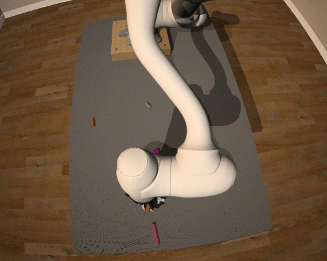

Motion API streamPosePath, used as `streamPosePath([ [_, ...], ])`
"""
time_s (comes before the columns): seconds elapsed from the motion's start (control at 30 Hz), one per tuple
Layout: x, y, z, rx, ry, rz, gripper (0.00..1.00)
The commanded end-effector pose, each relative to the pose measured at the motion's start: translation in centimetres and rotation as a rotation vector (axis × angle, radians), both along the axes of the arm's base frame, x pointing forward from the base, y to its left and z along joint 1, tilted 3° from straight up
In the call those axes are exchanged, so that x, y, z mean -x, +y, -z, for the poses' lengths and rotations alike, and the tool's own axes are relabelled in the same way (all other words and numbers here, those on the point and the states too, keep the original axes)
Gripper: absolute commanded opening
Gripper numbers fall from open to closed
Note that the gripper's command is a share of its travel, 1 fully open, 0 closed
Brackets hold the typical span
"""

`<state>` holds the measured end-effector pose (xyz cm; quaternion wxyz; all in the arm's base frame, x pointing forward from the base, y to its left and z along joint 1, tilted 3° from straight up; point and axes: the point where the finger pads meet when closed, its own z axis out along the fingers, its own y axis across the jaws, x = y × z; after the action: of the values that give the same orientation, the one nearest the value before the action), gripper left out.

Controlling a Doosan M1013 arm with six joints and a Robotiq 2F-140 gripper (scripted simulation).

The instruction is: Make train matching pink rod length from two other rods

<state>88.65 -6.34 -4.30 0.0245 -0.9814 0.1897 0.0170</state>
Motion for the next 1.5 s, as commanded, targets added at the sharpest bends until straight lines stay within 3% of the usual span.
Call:
streamPosePath([
  [0.0, 0.0, 0.0, -0.02, 0.0, 0.0, 0.0, 0.23],
  [0.57, 0.0, 0.0, -0.02, 0.0, 0.0, 0.0, 0.23],
  [0.6, 0.0, 0.0, -0.02, 0.0, 0.0, 0.0, 0.12],
  [1.47, 0.0, 0.0, -0.02, 0.0, 0.0, 0.0, 0.12],
])
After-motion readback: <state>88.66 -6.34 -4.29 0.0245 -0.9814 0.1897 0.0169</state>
